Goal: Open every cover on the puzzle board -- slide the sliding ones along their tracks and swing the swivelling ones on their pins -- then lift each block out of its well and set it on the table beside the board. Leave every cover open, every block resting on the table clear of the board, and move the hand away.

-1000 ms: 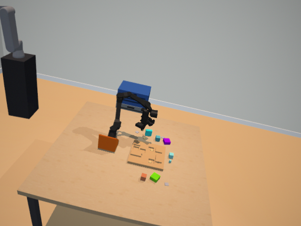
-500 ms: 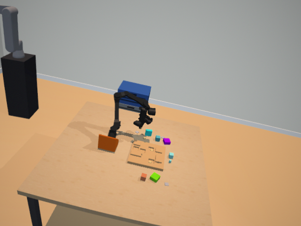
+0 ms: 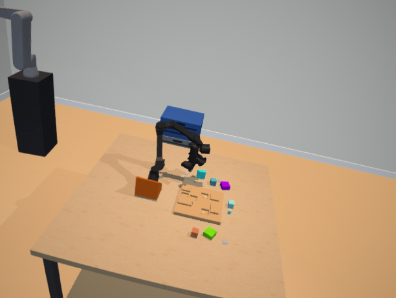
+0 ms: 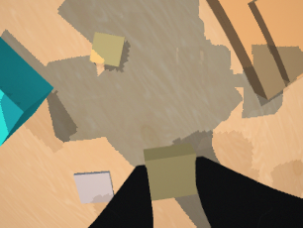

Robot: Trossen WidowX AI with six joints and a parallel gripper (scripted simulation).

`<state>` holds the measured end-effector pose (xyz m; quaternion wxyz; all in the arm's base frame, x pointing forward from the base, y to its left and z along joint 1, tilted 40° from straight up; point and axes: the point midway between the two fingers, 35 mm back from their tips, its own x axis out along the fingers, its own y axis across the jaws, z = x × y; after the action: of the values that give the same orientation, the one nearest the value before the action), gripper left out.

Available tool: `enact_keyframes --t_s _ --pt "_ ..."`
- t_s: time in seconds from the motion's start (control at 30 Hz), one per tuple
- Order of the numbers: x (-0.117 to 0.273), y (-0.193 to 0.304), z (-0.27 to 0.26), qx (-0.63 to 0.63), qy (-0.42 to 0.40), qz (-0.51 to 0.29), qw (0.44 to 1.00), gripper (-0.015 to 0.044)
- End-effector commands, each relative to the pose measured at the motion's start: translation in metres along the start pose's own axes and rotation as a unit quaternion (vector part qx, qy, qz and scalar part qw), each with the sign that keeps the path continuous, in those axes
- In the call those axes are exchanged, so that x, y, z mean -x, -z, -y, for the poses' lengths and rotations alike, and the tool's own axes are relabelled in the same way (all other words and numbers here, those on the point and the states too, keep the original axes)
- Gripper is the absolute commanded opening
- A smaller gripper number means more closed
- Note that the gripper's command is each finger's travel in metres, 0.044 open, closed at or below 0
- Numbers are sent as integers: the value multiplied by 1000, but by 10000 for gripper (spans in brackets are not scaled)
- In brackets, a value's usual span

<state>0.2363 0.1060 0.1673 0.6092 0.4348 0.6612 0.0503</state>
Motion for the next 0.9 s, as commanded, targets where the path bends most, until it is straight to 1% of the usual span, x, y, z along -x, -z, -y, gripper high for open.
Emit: enact_keyframes --t_s 0.0,0.87 --pt "-10 0 2 -4 5 -3 1000 80" --pt "-52 0 2 -4 4 -3 1000 80"
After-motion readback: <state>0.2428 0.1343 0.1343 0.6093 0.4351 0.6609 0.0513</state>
